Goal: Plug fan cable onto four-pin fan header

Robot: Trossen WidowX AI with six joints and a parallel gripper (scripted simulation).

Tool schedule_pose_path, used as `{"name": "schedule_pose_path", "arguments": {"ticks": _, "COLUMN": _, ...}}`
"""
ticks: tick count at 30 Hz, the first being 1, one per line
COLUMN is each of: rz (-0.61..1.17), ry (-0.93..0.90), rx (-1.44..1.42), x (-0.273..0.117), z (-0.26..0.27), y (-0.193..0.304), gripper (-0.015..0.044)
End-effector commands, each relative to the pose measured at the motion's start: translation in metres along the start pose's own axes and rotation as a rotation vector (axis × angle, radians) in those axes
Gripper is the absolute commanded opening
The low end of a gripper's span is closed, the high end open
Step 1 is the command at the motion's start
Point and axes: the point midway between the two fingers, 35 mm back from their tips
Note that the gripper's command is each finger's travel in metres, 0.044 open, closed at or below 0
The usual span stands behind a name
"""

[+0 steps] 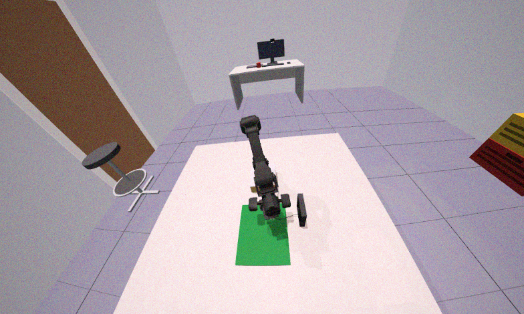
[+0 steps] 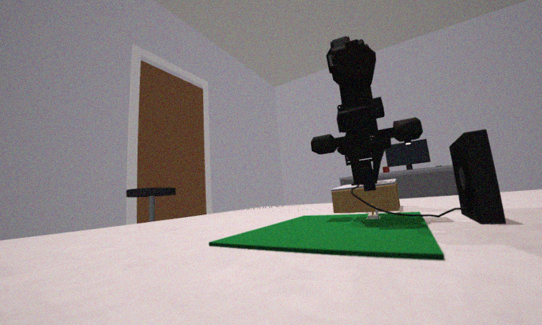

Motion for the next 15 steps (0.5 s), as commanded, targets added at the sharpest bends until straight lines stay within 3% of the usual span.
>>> {"name": "schedule_pose_path", "arguments": {"ticks": 1, "rz": 0.001, "ry": 0.003, "rx": -0.006, "x": -0.0007, "z": -0.001, "y": -0.0022, "gripper": 0.0}}
{"name": "schedule_pose_path", "arguments": {"ticks": 15, "rz": 0.001, "ry": 0.003, "rx": -0.002, "x": 0.0061, "z": -0.0018, "y": -0.0042, "gripper": 0.0}}
Point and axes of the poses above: the point midway between the two fingers, 35 mm back from their tips, its own x axis out along the fingers, its own z axis across the jaws, y = z × x, and after that the axes turned 15 degrees about -x, right-handed
